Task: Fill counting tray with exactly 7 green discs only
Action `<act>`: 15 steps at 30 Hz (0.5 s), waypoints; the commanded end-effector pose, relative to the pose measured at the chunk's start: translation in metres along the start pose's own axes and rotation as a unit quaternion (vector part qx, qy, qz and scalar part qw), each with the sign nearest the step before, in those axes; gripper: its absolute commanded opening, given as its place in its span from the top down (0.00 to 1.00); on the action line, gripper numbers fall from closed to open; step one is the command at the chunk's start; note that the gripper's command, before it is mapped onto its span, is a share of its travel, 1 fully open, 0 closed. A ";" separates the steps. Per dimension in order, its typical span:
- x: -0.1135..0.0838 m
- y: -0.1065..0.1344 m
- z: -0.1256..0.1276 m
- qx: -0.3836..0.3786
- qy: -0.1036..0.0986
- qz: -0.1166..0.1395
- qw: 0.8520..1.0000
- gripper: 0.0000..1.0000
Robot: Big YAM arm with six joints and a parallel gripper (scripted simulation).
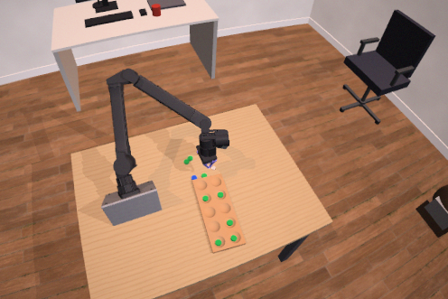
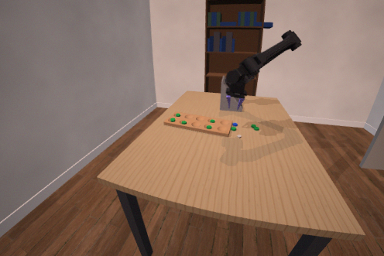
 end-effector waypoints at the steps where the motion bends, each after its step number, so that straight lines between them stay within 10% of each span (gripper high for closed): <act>1: 0.001 0.017 0.037 -0.076 -0.004 -0.001 0.997 0.56; 15: 0.009 0.066 0.097 -0.207 -0.024 0.006 0.978 0.56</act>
Point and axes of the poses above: the point where the finger pads meet when closed, its own x axis out along the fingers, its own z axis across the jaws, y = z × x, the point moved 6 cm from there along -x, back along the fingers, and after that the axes turned 12 degrees about x, right-handed, at the moved point
